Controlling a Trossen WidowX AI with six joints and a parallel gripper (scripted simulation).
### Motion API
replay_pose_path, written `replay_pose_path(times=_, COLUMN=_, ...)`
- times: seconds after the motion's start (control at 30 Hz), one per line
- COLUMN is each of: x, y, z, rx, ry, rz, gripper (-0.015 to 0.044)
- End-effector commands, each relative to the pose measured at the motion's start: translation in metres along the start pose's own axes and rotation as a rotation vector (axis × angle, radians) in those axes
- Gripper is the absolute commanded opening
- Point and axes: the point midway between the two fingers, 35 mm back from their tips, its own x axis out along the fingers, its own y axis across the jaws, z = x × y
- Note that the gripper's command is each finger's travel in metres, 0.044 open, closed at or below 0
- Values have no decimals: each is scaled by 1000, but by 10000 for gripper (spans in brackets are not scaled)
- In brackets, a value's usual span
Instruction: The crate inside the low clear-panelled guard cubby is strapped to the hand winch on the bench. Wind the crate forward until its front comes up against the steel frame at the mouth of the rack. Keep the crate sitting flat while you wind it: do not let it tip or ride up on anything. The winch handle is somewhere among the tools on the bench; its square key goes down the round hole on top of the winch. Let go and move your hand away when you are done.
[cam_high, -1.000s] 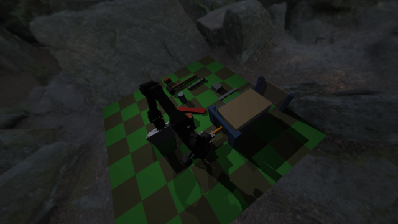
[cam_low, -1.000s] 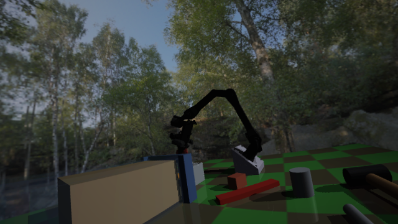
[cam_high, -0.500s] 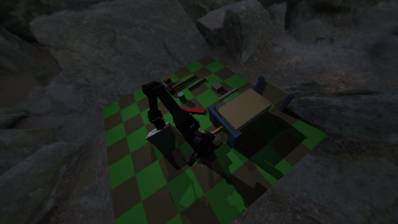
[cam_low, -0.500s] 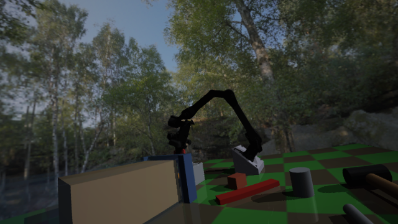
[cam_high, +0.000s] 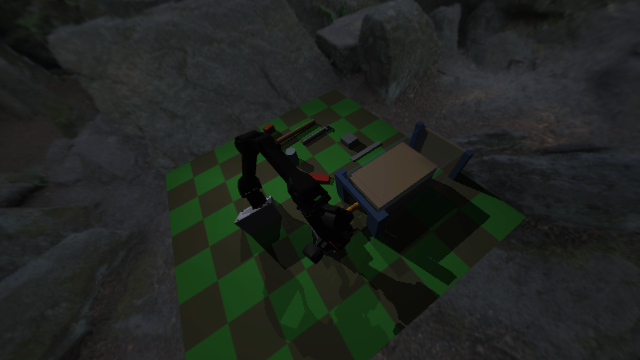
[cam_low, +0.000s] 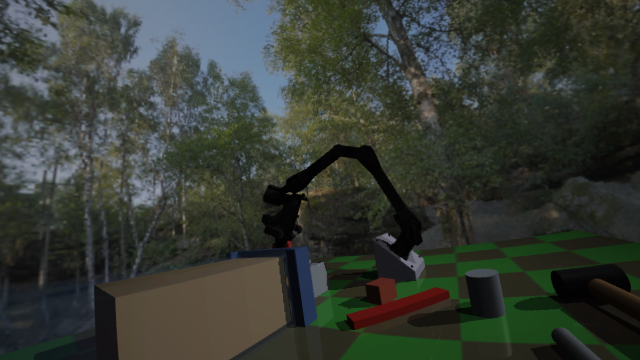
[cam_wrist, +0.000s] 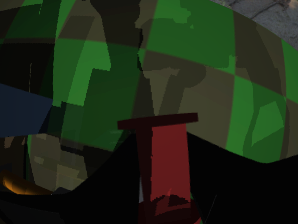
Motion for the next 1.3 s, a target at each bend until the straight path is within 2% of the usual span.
replay_pose_path(times=0.0, x=2, y=20, z=3, rx=-16, ry=-2, rz=35, gripper=0)
replay_pose_path(times=1.27, x=-2, y=74, z=-3, rx=-16, ry=0, rz=38, gripper=0)
